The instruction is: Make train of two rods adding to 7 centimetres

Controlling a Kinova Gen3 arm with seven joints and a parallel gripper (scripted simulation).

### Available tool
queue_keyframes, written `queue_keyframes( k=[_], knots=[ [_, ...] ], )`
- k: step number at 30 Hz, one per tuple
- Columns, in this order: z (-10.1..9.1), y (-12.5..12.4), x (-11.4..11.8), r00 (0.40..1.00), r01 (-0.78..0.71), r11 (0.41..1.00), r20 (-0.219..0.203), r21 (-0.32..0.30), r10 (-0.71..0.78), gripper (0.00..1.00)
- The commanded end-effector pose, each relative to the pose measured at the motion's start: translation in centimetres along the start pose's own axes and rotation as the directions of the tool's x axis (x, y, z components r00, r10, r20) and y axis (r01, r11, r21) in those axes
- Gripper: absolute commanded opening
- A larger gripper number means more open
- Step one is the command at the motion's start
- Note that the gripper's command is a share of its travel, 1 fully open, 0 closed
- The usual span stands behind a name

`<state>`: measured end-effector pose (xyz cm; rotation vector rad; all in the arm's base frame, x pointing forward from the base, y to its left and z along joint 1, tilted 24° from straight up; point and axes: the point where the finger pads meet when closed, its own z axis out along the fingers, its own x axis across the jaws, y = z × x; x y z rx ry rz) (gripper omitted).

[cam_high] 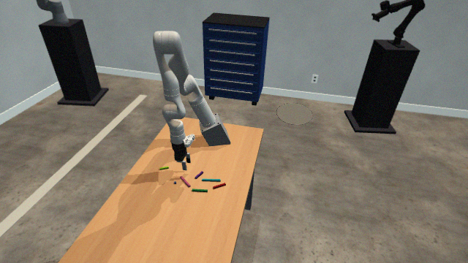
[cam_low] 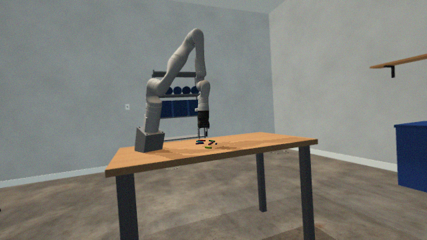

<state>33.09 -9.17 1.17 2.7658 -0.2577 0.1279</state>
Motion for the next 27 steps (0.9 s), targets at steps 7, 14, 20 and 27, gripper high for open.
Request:
queue_keyframes(
  k=[7, 14, 20, 27],
  knots=[
    [0.1, 0.0, -0.5, 0.884, 0.467, 0.884, 0.008, 0.013, -0.467, 1.00],
    [0.0, 0.4, -0.5, 0.701, 0.713, 0.701, 0.005, 0.007, -0.713, 1.00],
    [0.0, 1.1, 0.2, 0.437, 0.900, 0.437, 0.003, -0.012, -0.900, 1.00],
    [-0.1, 1.7, 1.0, 0.238, 0.971, 0.237, 0.007, -0.031, -0.971, 1.00]
  ],
)
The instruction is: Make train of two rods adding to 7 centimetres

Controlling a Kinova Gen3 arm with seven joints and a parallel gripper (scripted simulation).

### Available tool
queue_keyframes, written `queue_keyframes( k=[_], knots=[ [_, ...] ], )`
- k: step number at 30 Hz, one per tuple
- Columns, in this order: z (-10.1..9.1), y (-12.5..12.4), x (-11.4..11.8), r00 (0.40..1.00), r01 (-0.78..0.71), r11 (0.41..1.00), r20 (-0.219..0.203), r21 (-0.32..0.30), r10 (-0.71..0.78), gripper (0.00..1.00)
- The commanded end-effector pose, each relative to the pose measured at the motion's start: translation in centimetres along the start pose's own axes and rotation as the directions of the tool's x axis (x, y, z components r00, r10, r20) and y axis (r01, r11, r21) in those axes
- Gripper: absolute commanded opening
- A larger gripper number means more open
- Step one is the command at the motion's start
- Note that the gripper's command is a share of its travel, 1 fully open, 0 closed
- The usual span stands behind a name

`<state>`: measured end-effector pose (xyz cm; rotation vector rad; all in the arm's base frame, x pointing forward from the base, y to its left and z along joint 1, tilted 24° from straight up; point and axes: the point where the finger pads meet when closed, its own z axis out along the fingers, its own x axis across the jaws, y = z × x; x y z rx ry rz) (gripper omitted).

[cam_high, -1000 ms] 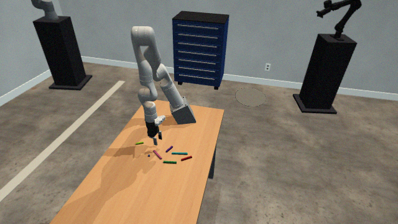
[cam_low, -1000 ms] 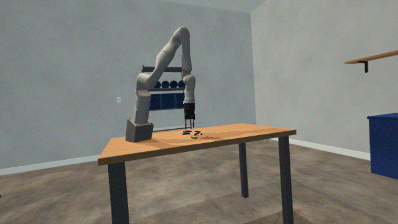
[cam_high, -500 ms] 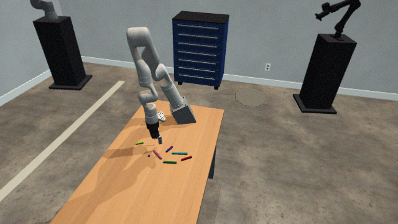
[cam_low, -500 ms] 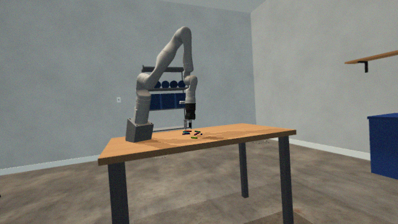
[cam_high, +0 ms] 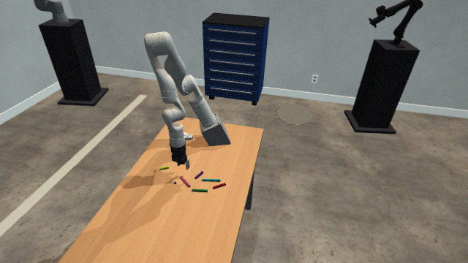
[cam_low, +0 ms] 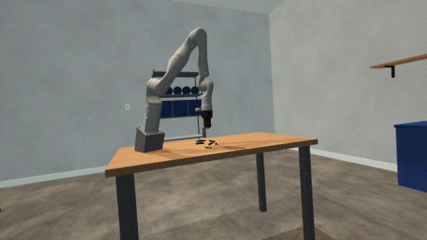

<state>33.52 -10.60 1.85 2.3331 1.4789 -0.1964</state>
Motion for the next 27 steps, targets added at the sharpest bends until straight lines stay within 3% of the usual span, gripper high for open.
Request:
queue_keyframes(
  k=[1, 11, 27],
  knots=[
    [0.0, 0.4, -0.2, 0.999, 0.053, 0.999, -0.003, -0.004, -0.053, 1.00],
    [-0.1, 1.6, -0.4, 0.968, 0.251, 0.968, 0.004, -0.028, -0.251, 1.00],
    [-0.2, 1.7, -0.5, 0.963, 0.270, 0.962, 0.005, -0.031, -0.270, 1.00]
  ],
)
